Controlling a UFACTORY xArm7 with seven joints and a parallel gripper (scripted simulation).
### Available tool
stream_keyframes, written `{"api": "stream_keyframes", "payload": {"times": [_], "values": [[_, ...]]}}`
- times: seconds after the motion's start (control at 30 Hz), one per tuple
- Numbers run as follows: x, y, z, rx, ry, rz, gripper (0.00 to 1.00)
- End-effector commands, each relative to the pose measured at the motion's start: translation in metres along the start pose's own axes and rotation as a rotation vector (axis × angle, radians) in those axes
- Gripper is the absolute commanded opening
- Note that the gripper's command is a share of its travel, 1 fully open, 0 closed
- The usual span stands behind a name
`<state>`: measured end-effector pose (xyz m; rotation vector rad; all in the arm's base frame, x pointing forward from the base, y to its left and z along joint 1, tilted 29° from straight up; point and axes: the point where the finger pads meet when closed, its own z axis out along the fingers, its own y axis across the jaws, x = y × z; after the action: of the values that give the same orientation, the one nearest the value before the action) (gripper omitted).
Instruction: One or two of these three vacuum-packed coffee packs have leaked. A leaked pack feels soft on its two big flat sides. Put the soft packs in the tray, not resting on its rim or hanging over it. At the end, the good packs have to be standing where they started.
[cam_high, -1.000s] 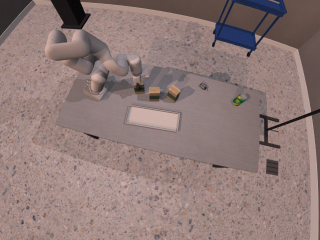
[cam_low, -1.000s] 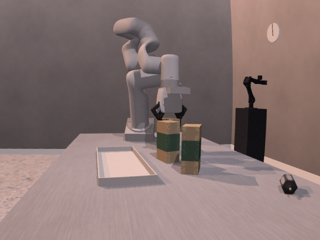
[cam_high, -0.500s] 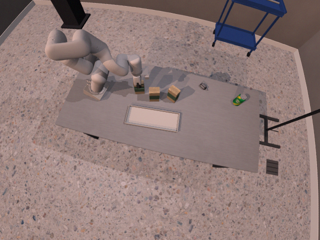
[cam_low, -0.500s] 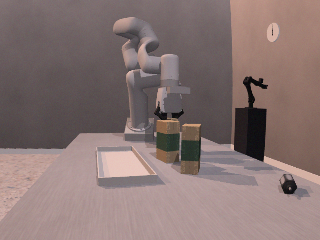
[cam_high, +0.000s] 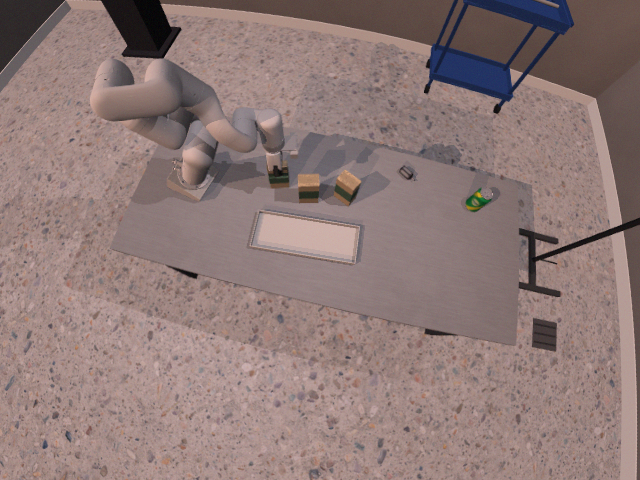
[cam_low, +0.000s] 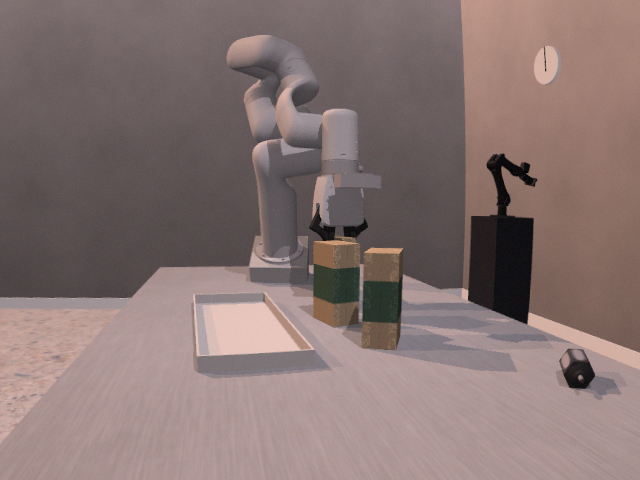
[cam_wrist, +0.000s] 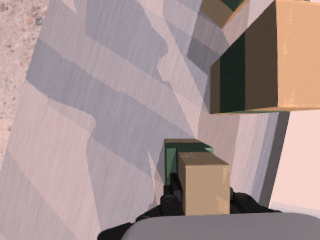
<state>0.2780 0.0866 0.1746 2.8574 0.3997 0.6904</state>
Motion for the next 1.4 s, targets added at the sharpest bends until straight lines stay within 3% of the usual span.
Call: {"api": "stream_keyframes", "payload": {"times": [0.0, 1.1, 1.37], "values": [[0.001, 0.000, 0.000, 0.000, 0.001, 0.000, 0.27], [0.001, 0.000, -0.001, 0.000, 0.001, 0.000, 0.27], [0.001, 0.000, -0.016, 0.000, 0.001, 0.000, 0.27]]}}
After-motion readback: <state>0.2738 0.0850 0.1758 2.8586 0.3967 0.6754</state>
